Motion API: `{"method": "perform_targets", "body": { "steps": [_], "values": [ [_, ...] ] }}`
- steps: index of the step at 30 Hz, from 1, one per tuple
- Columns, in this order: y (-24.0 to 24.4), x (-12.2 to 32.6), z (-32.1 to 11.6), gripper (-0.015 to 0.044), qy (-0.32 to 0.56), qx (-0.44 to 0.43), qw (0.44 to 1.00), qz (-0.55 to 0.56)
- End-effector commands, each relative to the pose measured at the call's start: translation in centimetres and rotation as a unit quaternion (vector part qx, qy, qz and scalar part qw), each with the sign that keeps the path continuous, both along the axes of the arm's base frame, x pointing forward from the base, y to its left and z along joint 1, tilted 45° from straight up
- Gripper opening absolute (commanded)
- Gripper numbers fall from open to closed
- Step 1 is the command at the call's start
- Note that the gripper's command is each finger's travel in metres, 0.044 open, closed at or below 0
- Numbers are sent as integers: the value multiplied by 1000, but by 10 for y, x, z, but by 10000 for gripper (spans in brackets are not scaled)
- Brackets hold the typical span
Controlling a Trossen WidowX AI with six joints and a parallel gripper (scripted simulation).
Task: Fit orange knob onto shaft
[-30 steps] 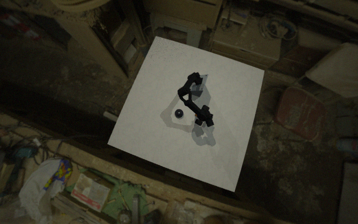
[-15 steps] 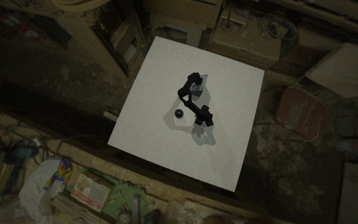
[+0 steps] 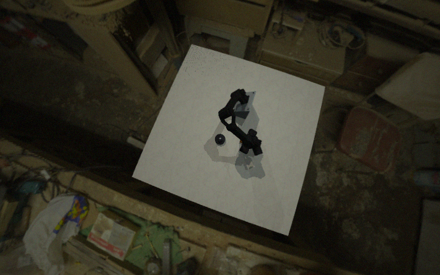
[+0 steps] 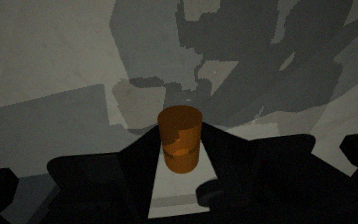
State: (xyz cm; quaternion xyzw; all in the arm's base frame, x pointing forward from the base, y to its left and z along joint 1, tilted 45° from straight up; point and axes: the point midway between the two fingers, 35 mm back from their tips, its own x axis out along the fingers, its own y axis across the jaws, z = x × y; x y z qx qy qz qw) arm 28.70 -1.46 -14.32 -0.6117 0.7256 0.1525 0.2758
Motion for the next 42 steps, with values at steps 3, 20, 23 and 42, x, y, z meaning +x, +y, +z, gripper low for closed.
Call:
{"method": "perform_targets", "body": {
  "steps": [3,20,23,42],
  "values": [
    [0,0,0,180,1,3,1000,2],
    [-3,-3,19,180,-30,146,989,17],
    [-4,-4,22,180,-35,170,985,20],
    [-14,-8,38,180,-64,313,947,37]
  ]
}}
